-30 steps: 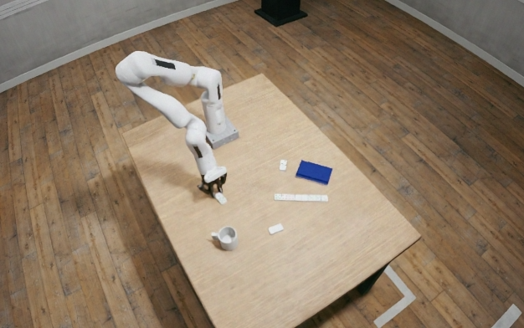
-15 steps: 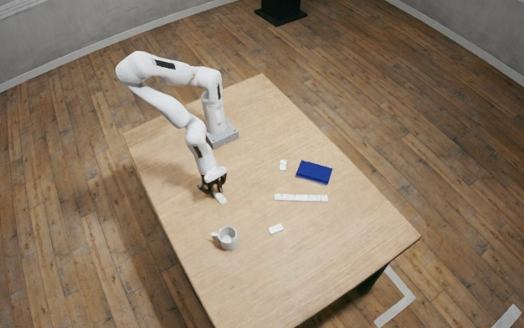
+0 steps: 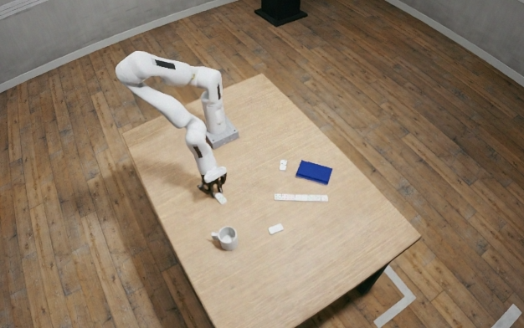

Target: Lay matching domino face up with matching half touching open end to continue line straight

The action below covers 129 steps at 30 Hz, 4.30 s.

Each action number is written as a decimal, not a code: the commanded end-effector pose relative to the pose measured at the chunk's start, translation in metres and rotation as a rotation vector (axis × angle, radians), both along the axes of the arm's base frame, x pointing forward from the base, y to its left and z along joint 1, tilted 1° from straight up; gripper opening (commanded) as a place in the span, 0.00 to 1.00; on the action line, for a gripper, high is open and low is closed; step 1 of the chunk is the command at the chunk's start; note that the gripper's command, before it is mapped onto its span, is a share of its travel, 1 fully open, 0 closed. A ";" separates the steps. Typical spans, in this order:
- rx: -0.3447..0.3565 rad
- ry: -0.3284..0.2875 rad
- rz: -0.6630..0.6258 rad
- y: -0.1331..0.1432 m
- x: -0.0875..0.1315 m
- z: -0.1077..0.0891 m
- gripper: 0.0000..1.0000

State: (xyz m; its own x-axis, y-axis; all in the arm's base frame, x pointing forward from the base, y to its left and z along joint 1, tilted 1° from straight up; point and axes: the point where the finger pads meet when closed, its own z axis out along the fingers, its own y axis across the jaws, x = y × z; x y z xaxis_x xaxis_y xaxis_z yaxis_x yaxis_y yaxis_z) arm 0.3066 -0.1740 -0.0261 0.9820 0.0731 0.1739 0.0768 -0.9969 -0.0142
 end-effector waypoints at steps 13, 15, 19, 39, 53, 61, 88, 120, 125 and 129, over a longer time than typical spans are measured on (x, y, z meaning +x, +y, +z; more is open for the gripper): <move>-0.006 0.012 -0.003 -0.002 -0.005 -0.003 0.35; -0.006 0.012 -0.003 -0.002 -0.005 -0.003 0.49; -0.006 0.010 -0.003 -0.002 -0.004 -0.002 0.49; -0.006 0.010 -0.003 -0.002 -0.004 -0.002 0.49; -0.004 0.008 0.002 -0.001 -0.004 0.001 0.49; 0.002 0.001 0.003 0.001 -0.001 0.011 0.49; -0.007 0.009 0.000 -0.003 -0.001 0.030 0.49; -0.011 0.117 0.002 -0.002 -0.002 0.055 0.49; -0.011 0.136 0.002 -0.002 -0.002 0.059 0.49; -0.012 0.156 0.002 -0.002 -0.002 0.064 0.49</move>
State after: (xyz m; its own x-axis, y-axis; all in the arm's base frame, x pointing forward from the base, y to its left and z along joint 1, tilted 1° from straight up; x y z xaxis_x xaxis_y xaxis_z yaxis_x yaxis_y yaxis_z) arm 0.3025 -0.1731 0.0326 0.9970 0.0728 0.0274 0.0733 -0.9971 -0.0207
